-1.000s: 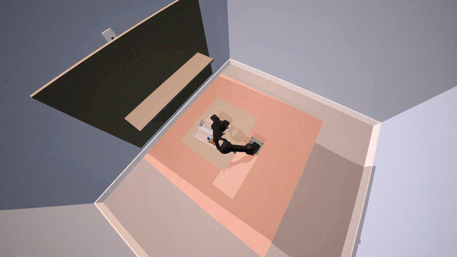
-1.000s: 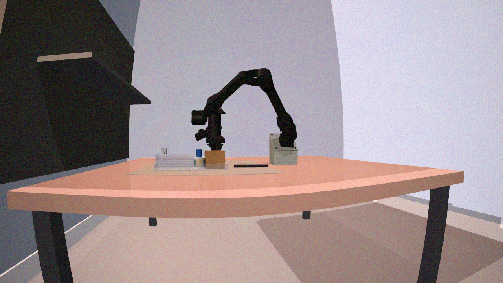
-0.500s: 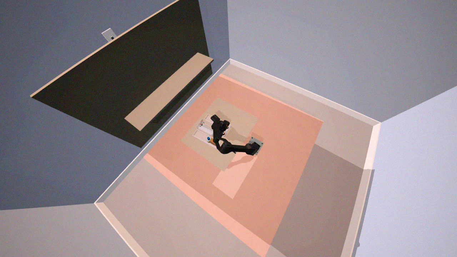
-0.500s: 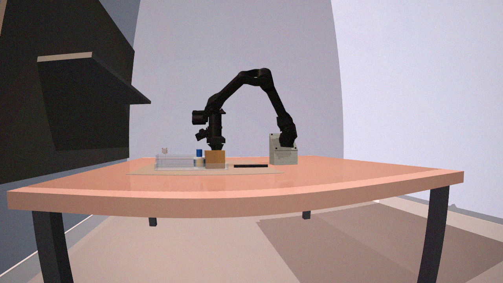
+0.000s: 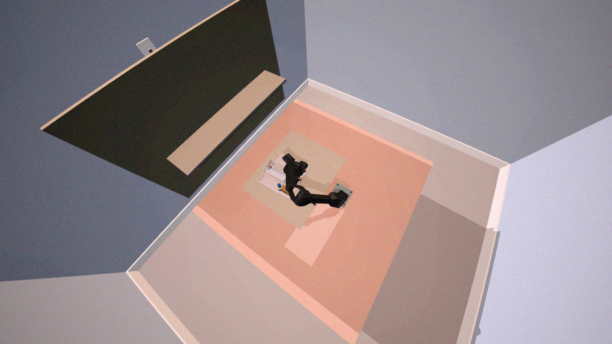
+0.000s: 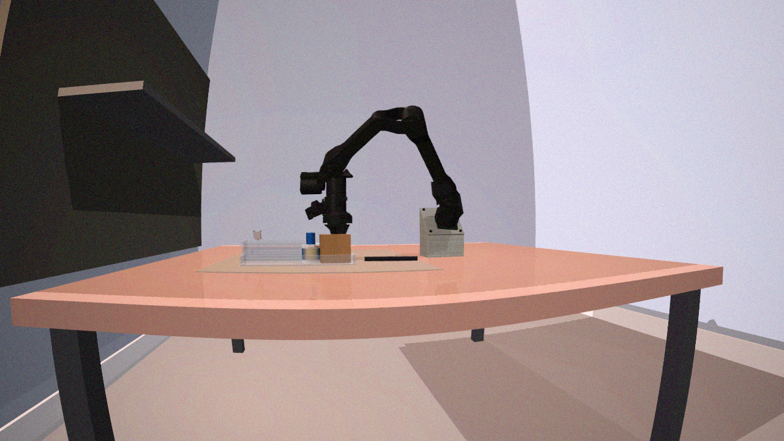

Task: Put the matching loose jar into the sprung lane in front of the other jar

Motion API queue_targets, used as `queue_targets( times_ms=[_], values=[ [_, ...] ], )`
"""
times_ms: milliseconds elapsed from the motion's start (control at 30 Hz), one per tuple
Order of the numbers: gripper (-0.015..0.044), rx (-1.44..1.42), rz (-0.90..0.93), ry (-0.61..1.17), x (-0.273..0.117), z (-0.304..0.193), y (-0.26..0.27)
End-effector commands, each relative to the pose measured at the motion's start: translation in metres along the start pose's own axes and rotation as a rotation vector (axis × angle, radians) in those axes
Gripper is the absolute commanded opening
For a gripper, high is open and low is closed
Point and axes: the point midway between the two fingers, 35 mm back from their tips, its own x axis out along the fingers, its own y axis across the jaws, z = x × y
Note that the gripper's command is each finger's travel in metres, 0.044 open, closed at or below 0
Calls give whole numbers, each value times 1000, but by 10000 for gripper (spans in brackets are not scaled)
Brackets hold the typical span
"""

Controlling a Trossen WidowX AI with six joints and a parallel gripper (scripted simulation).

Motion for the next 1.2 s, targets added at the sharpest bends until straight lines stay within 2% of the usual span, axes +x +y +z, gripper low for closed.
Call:
queue_targets(
  times_ms=[0,633,1000,1167],
  values=[
    [0,-9,8,-9,0,1,1],
    [0,-9,8,-9,0,-2,0],
    [287,-9,8,-9,0,-2,0],
    [287,-9,8,-9,-4,-2,-1]
  ],
)
